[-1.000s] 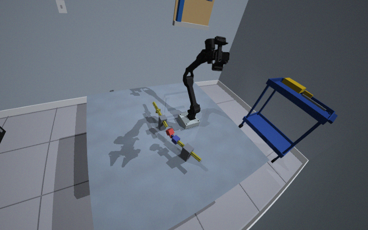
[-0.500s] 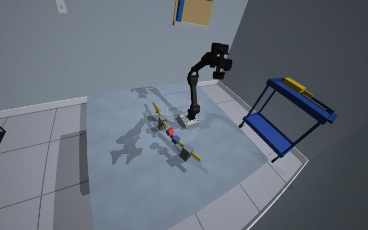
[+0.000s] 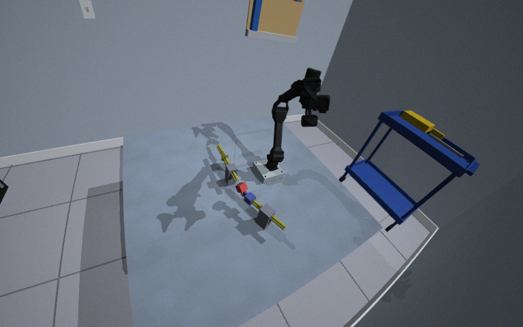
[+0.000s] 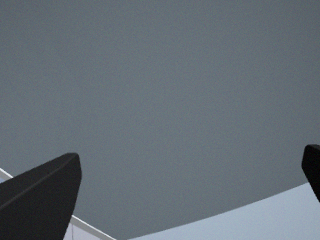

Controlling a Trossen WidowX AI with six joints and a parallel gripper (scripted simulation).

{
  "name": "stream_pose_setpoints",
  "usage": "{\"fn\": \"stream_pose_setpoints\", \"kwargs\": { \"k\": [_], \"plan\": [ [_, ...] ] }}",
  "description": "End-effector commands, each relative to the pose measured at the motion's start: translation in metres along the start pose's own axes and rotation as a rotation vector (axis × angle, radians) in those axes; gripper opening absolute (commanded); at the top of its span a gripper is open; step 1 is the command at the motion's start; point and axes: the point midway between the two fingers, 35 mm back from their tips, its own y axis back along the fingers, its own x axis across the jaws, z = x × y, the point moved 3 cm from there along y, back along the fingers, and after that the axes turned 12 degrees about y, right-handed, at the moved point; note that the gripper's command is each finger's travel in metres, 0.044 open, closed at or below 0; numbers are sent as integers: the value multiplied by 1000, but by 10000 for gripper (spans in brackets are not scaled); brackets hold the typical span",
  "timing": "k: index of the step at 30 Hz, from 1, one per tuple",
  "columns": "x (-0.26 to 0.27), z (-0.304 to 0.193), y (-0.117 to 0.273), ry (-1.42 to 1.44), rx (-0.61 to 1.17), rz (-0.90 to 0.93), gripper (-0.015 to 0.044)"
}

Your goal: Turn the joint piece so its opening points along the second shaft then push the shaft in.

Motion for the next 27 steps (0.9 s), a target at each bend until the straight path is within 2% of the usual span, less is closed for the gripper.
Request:
{"fn": "stream_pose_setpoints", "kwargs": {
  "k": [1, 27],
  "plan": [
    [11, -6, -11, -42, 32, 48, 440],
    [97, -77, -70, -426, 385, 379, 440]
  ]
}}
